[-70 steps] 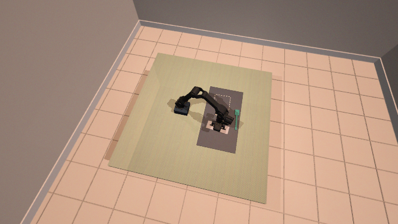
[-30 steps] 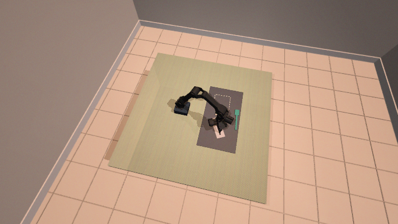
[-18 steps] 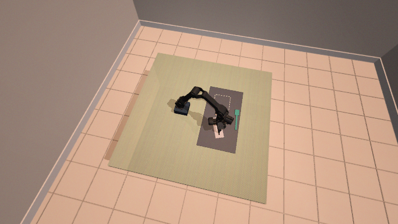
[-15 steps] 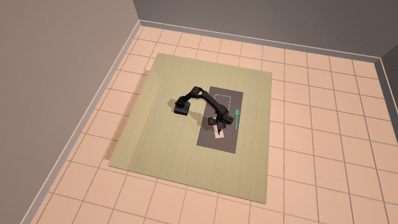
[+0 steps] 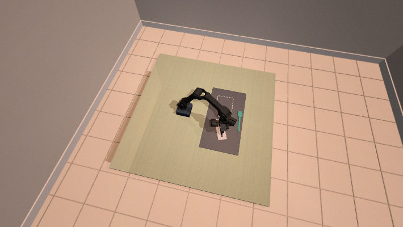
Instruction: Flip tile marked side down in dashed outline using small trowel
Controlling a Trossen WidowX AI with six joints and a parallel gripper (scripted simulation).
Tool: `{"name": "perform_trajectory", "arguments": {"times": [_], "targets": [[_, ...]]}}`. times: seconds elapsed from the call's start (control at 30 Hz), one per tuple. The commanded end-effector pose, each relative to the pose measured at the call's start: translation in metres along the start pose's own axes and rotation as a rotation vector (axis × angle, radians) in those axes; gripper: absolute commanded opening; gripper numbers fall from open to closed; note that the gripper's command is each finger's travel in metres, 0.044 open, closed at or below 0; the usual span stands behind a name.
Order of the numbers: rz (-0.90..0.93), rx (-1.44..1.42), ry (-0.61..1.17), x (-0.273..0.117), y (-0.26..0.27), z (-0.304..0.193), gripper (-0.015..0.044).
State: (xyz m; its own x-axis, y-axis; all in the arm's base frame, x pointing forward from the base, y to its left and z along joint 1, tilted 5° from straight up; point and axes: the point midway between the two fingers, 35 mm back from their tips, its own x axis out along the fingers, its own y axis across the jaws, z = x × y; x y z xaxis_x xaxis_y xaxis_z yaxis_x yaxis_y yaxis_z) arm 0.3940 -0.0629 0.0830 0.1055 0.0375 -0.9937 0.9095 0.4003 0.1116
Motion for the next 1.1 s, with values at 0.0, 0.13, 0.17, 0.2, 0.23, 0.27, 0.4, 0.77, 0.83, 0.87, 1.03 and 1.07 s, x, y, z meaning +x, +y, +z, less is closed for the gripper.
{"name": "perform_trajectory", "arguments": {"times": [0.0,0.13,0.17,0.2,0.23,0.27,0.4,0.77,0.83,0.87,1.03,1.07], "targets": [[-0.001,0.005,0.001,0.000,0.000,0.000,0.0270],[-0.001,0.016,0.001,-0.022,-0.001,-0.001,0.0270],[-0.001,0.022,0.001,-0.035,-0.002,-0.001,0.0270],[-0.002,0.026,0.001,-0.042,-0.003,-0.002,0.0270],[-0.002,0.027,0.001,-0.045,-0.003,-0.002,0.0270],[-0.002,0.027,0.001,-0.045,-0.003,-0.002,0.0270],[-0.002,0.027,0.001,-0.045,-0.003,-0.002,0.0270],[-0.001,-0.301,0.001,-0.045,-0.003,-0.002,0.0270],[-0.001,-0.370,0.001,-0.045,-0.002,-0.002,0.0270],[-0.001,-0.405,0.001,-0.045,-0.002,-0.002,0.0270],[-0.001,-0.578,0.001,-0.045,-0.002,-0.002,0.0270],[-0.001,-0.612,0.001,-0.045,-0.002,-0.002,0.0270]]}}
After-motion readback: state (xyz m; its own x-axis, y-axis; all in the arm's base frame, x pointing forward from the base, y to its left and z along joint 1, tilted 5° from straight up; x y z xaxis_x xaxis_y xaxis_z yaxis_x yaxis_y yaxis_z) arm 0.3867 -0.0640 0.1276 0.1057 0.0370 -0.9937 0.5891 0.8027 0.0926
